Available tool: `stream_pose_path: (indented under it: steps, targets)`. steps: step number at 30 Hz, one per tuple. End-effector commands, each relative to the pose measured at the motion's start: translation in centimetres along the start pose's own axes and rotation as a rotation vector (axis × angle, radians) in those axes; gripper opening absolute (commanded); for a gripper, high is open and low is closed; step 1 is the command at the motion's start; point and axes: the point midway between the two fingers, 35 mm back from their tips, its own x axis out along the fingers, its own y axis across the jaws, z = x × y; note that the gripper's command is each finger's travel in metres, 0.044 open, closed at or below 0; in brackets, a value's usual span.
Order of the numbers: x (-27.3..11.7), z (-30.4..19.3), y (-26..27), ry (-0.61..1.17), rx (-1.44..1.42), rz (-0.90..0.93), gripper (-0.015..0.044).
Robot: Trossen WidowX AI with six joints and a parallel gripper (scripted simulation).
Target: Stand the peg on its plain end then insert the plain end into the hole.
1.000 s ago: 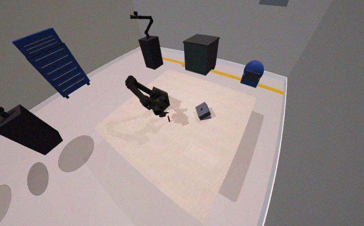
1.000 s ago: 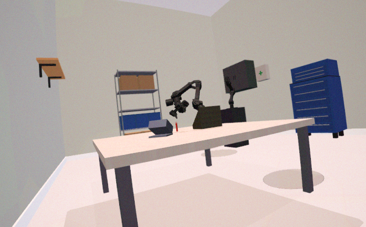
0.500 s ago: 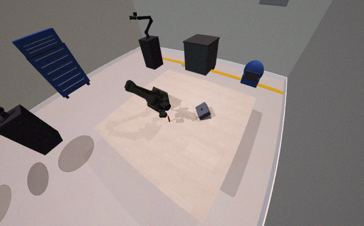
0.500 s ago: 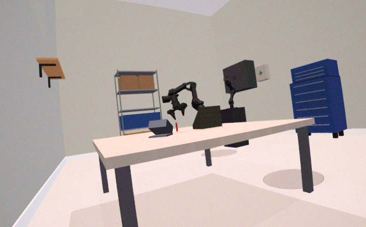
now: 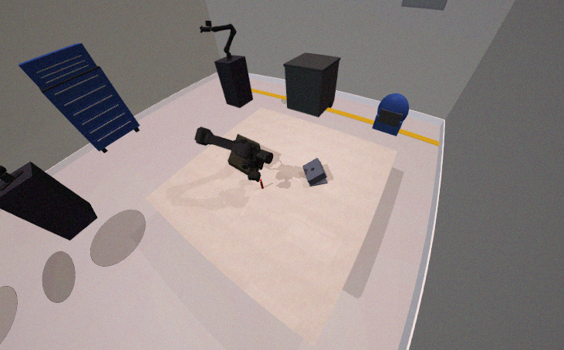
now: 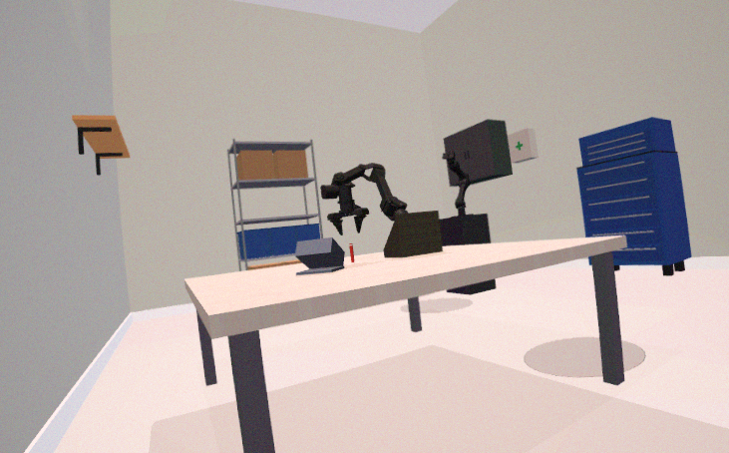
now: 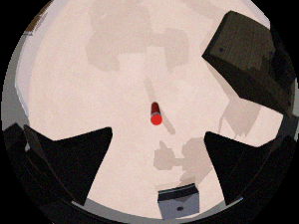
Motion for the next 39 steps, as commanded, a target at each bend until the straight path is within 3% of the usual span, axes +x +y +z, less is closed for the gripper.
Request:
stream_pose_path:
  steps: [1,39]
  targets:
    - [-0.1,0.0,0.1,-0.005,0.002,0.012,0.0440]
    - [6.2,-0.2,0.3,-0.004,-0.033,0.011,0.0440]
